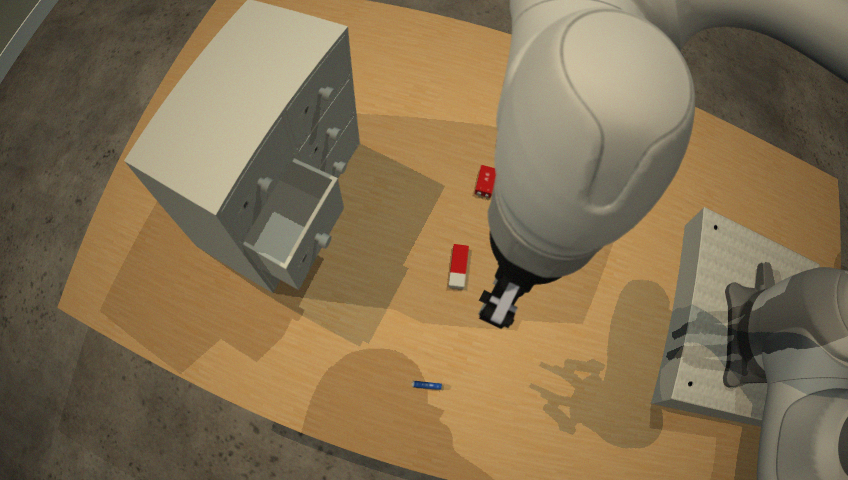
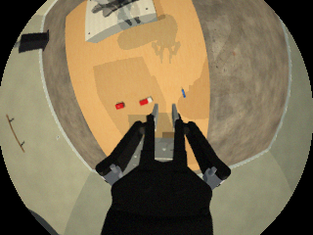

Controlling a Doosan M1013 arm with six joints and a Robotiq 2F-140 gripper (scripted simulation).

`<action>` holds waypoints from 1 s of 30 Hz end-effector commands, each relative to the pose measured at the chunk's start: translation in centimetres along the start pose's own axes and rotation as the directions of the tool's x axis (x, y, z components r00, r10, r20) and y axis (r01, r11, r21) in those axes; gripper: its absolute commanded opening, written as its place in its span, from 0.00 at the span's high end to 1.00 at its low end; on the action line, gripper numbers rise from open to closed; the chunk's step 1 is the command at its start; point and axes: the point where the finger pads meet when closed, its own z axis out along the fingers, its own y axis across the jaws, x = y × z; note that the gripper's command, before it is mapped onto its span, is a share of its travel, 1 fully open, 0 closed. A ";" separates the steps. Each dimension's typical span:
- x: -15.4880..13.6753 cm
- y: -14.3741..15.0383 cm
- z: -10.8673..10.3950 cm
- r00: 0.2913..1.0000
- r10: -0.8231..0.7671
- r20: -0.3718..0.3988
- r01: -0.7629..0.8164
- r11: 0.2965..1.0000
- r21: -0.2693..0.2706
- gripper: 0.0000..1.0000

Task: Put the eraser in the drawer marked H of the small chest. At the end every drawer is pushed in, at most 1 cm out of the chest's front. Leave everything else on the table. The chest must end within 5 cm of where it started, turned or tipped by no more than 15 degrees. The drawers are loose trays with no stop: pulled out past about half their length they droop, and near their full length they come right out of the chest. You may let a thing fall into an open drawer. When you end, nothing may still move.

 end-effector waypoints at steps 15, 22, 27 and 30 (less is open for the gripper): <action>-2.6 -2.3 5.0 0.947 0.323 -0.005 -0.323 0.947 0.002 0.80; -5.4 -6.0 12.1 0.729 0.685 -0.006 -0.685 0.729 0.003 0.80; -6.2 -7.8 15.2 0.595 0.804 -0.007 -0.804 0.595 0.003 0.80; -6.8 -9.4 18.1 0.364 0.931 -0.002 -0.931 0.364 0.005 0.80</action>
